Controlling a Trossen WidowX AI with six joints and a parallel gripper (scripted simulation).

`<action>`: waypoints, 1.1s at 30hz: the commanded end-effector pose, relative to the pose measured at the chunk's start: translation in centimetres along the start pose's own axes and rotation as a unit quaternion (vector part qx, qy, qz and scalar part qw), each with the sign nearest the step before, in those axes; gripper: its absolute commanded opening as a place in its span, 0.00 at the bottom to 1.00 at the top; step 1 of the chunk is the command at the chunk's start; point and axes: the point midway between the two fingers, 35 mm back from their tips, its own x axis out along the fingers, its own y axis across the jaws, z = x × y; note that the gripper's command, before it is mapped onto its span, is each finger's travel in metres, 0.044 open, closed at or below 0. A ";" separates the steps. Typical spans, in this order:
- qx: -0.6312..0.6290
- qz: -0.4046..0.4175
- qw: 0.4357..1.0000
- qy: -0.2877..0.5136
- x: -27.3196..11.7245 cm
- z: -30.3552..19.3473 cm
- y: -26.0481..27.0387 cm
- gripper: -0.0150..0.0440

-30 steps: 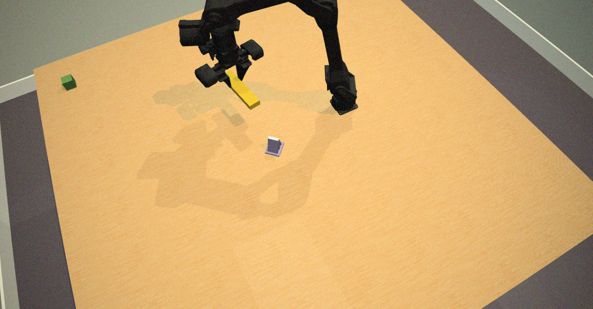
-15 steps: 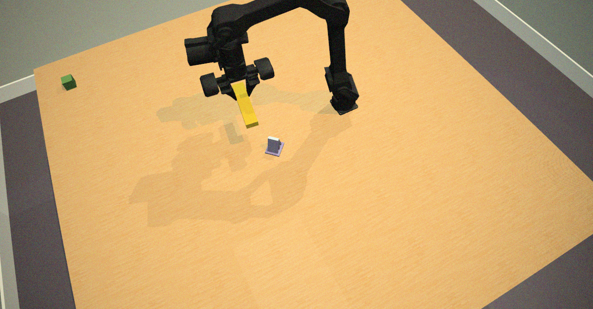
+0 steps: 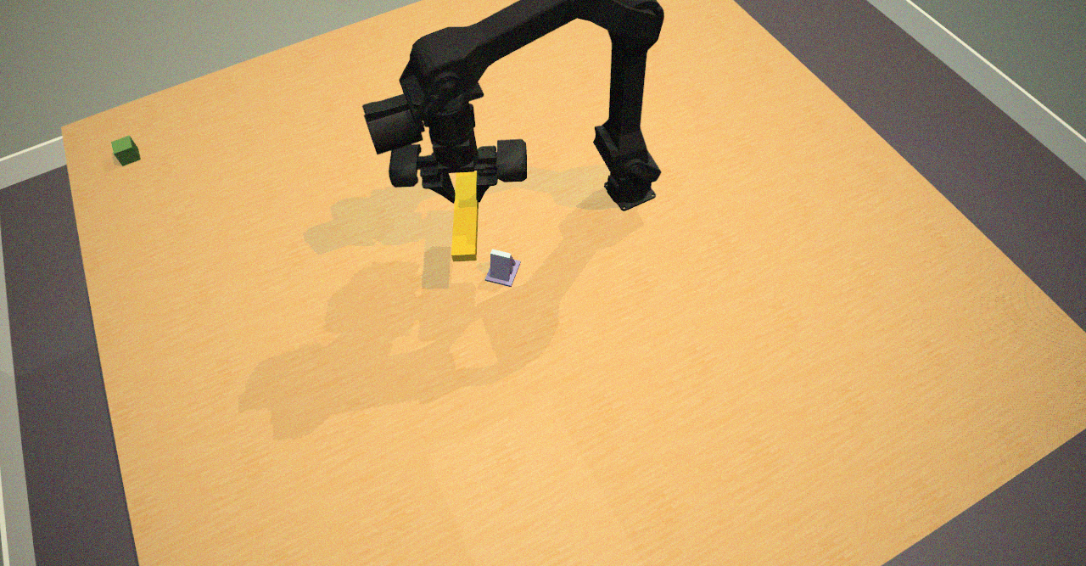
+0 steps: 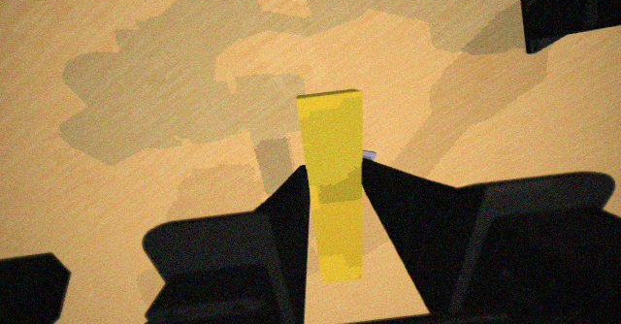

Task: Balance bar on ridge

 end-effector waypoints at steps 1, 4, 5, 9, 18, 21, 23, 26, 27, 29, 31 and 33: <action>0.034 0.009 0.999 0.002 -0.4 -0.7 -0.9 0.25; 0.065 0.008 0.998 0.003 -0.3 -1.4 -1.8 0.25; 0.075 0.008 0.997 0.003 -0.3 -1.6 -2.2 0.25; 0.113 0.007 0.994 0.004 -0.3 -2.4 -3.4 0.25; 0.155 0.006 0.988 0.004 0.0 -3.2 -5.2 0.25; 0.155 0.006 0.988 0.004 0.4 -3.2 -5.3 0.25; 0.155 0.006 0.988 0.004 0.7 -3.2 -5.3 0.25; 0.156 0.006 0.988 0.004 1.2 -3.3 -5.3 0.25; 0.156 0.006 0.988 0.004 1.3 -3.3 -5.3 0.25; 0.156 0.006 0.988 0.004 1.7 -3.3 -5.3 0.25; 0.156 0.006 0.988 0.004 2.0 -3.3 -5.3 0.25; 0.156 0.006 0.988 0.004 2.3 -3.3 -5.3 0.25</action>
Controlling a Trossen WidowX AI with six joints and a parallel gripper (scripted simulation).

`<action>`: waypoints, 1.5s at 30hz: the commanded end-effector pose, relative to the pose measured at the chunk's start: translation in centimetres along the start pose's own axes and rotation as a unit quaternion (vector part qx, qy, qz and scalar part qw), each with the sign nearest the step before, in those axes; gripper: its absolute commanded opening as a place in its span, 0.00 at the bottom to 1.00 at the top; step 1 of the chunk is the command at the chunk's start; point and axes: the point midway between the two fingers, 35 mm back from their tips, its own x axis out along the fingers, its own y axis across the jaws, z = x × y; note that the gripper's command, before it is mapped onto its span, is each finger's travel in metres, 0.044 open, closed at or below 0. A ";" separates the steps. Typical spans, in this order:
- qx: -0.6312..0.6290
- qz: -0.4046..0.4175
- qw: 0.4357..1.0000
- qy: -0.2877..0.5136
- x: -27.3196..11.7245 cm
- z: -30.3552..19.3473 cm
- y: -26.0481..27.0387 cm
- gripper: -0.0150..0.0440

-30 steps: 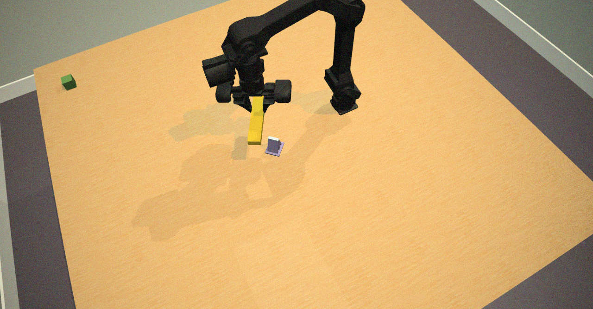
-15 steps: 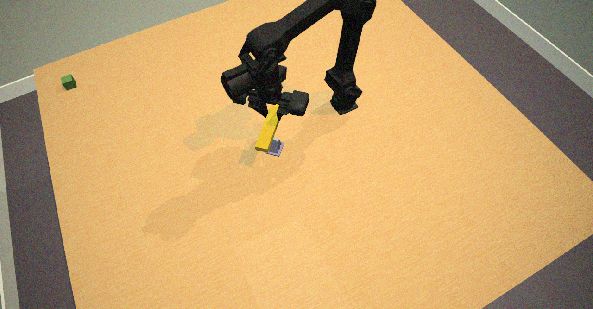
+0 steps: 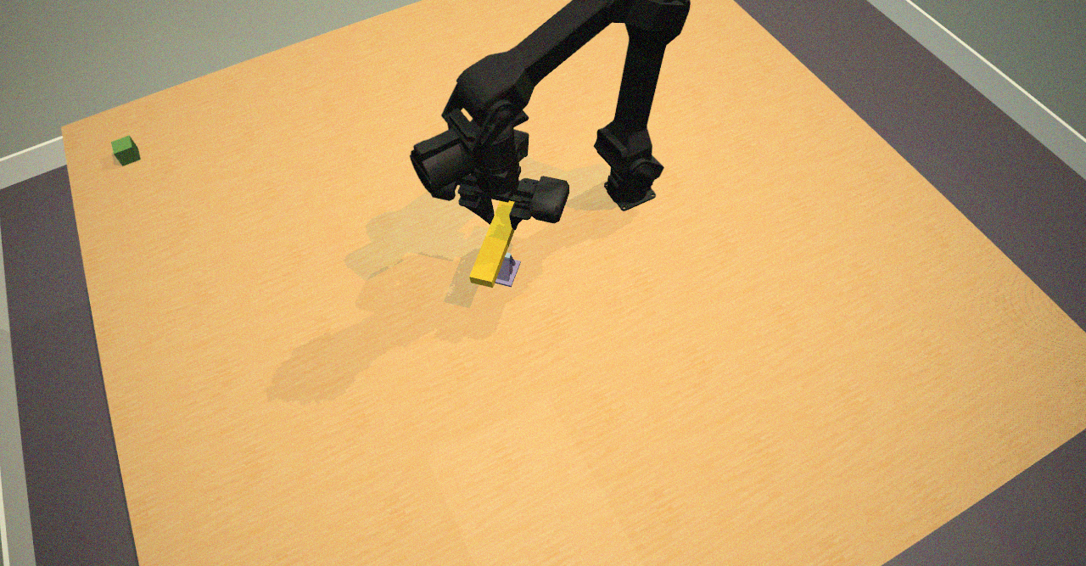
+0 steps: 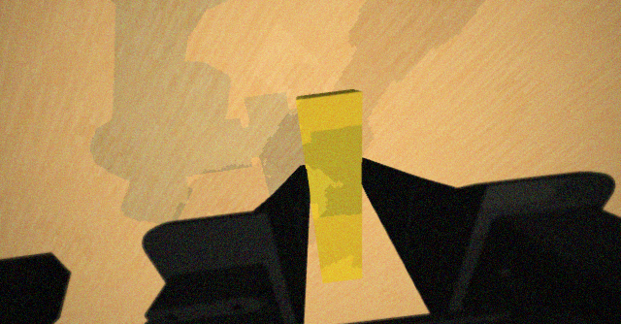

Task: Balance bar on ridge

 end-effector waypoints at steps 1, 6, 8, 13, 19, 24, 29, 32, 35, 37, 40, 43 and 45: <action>0.003 0.003 1.000 0.003 0.4 0.0 0.0 0.25; 0.003 0.003 1.000 0.003 1.2 0.0 -0.1 0.25; 0.003 0.003 1.000 0.003 1.5 0.0 -0.1 0.25; 0.004 0.003 1.000 0.003 2.1 0.0 -0.1 0.25; 0.004 0.003 1.000 0.003 2.1 0.0 -0.1 0.25; 0.004 0.003 1.000 0.003 2.1 0.0 -0.1 0.25; 0.004 0.003 1.000 0.003 2.1 0.0 -0.2 0.25; 0.004 0.003 1.000 0.003 2.1 0.0 -0.2 0.25; 0.004 0.003 1.000 0.003 2.2 0.0 -0.2 0.25; 0.004 0.003 1.000 0.003 2.2 0.0 -0.2 0.25; 0.004 0.003 1.000 0.003 2.2 0.0 -0.2 0.25; 0.004 0.003 1.000 0.003 2.2 0.0 -0.2 0.25; 0.004 0.003 1.000 0.003 2.3 0.0 -0.2 0.25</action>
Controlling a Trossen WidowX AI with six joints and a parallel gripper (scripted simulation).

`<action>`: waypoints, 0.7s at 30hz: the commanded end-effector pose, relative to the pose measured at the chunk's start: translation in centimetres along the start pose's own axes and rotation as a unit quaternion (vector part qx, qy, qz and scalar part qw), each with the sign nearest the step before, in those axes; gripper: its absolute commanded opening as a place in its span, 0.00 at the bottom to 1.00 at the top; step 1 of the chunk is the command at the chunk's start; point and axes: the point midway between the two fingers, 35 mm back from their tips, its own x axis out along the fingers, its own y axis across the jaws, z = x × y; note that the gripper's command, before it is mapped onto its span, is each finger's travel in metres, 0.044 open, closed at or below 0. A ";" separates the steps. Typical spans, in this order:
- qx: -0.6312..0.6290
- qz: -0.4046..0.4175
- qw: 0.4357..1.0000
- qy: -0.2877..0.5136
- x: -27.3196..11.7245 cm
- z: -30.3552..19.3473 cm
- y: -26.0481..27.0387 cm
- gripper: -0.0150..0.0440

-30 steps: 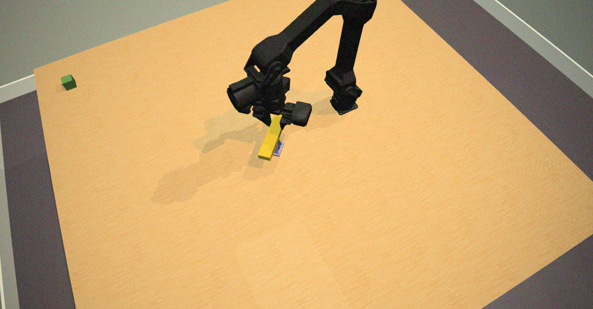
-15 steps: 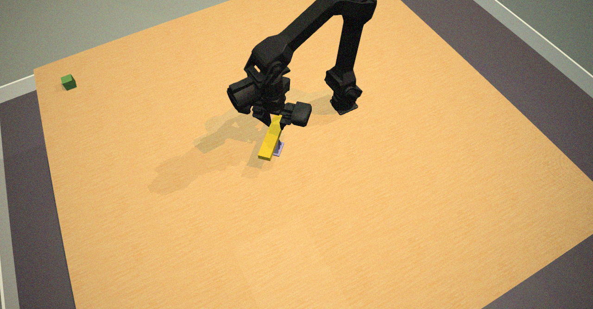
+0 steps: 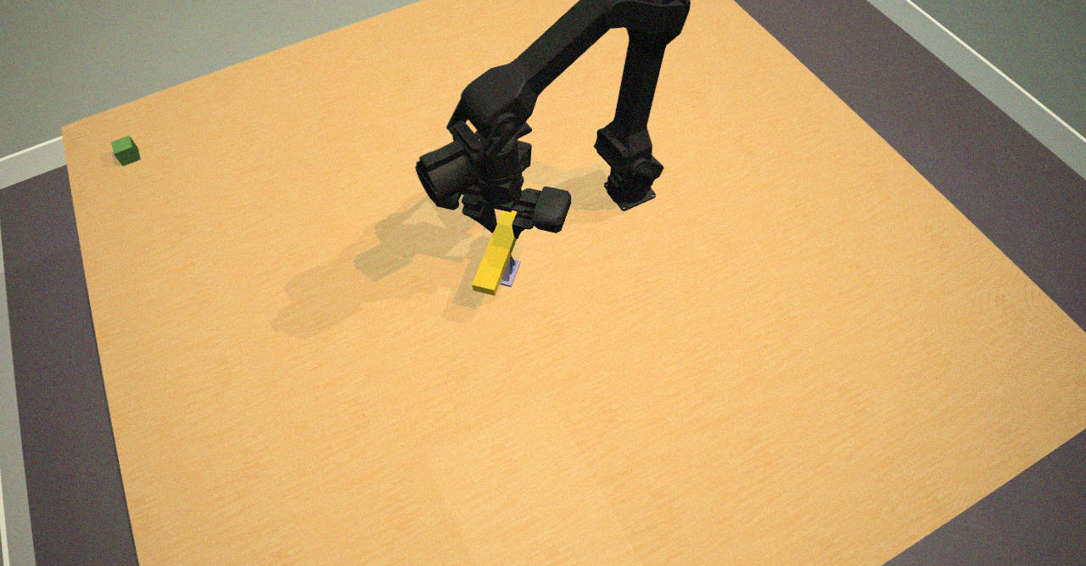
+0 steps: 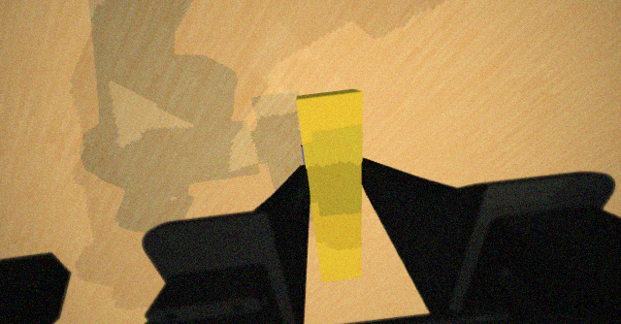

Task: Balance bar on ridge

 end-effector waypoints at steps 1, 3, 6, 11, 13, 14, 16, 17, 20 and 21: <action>0.002 0.000 1.000 0.000 0.1 -0.1 0.0 0.25; 0.002 0.000 1.000 0.000 0.1 -0.1 0.0 0.25; 0.002 0.000 1.000 0.000 0.1 -0.1 0.0 0.25; 0.002 0.000 1.000 0.000 0.1 -0.1 0.0 0.25; 0.002 0.000 1.000 0.000 0.2 -0.1 0.0 0.25; 0.002 0.000 1.000 0.000 0.2 -0.1 0.0 0.25; 0.002 0.000 1.000 0.000 0.2 -0.1 0.0 0.25; 0.002 0.000 1.000 0.000 0.2 -0.1 0.0 0.25; 0.002 0.000 1.000 0.000 0.2 -0.1 0.0 0.25; 0.002 0.000 1.000 0.000 0.2 -0.1 0.0 0.25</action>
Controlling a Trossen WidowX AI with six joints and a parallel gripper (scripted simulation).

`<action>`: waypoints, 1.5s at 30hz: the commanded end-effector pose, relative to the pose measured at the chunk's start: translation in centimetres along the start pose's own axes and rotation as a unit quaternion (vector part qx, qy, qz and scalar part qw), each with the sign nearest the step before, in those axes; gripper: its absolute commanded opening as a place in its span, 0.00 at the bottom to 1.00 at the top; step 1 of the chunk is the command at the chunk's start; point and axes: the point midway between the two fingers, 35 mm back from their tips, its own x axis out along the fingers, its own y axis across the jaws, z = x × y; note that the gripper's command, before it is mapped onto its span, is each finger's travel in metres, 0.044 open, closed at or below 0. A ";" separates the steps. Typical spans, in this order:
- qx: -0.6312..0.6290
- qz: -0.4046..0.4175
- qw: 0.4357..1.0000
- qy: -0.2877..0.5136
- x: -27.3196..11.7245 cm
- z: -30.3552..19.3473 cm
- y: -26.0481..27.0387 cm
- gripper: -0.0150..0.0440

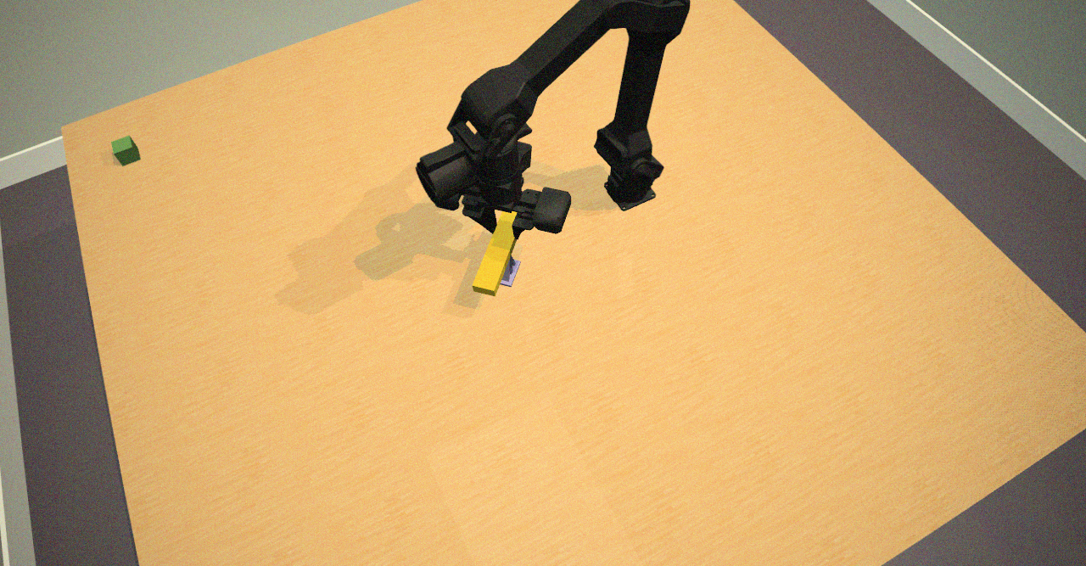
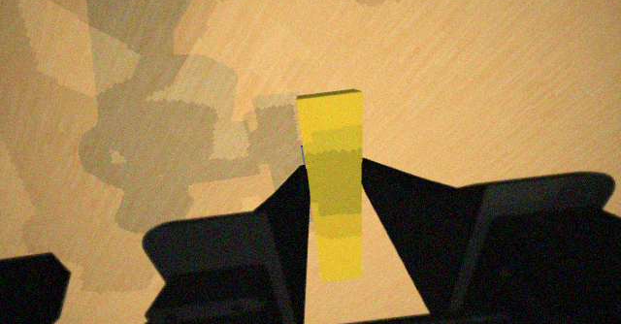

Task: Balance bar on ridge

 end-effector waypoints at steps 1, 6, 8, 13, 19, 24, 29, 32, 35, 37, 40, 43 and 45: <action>0.002 0.000 1.000 0.000 0.1 0.0 0.0 0.25; 0.002 0.000 1.000 0.000 0.1 -0.1 0.0 0.25; 0.002 0.000 1.000 0.000 0.1 -0.1 0.0 0.25; 0.002 0.000 1.000 0.000 0.2 -0.1 0.0 0.25; 0.002 0.000 1.000 0.000 0.2 -0.1 0.0 0.25; 0.002 0.000 1.000 0.000 0.3 -0.1 0.0 0.25; 0.002 0.000 1.000 0.000 0.3 -0.1 0.0 0.25; 0.002 0.000 1.000 0.000 0.3 -0.1 0.0 0.25; 0.002 0.000 1.000 0.000 0.4 -0.1 0.0 0.25; 0.002 0.000 1.000 0.000 0.4 -0.1 0.0 0.25; 0.002 0.000 1.000 0.000 0.4 -0.1 0.0 0.25; 0.002 0.000 1.000 0.000 0.4 0.0 0.0 0.25; 0.002 0.000 1.000 0.000 0.4 0.0 0.0 0.25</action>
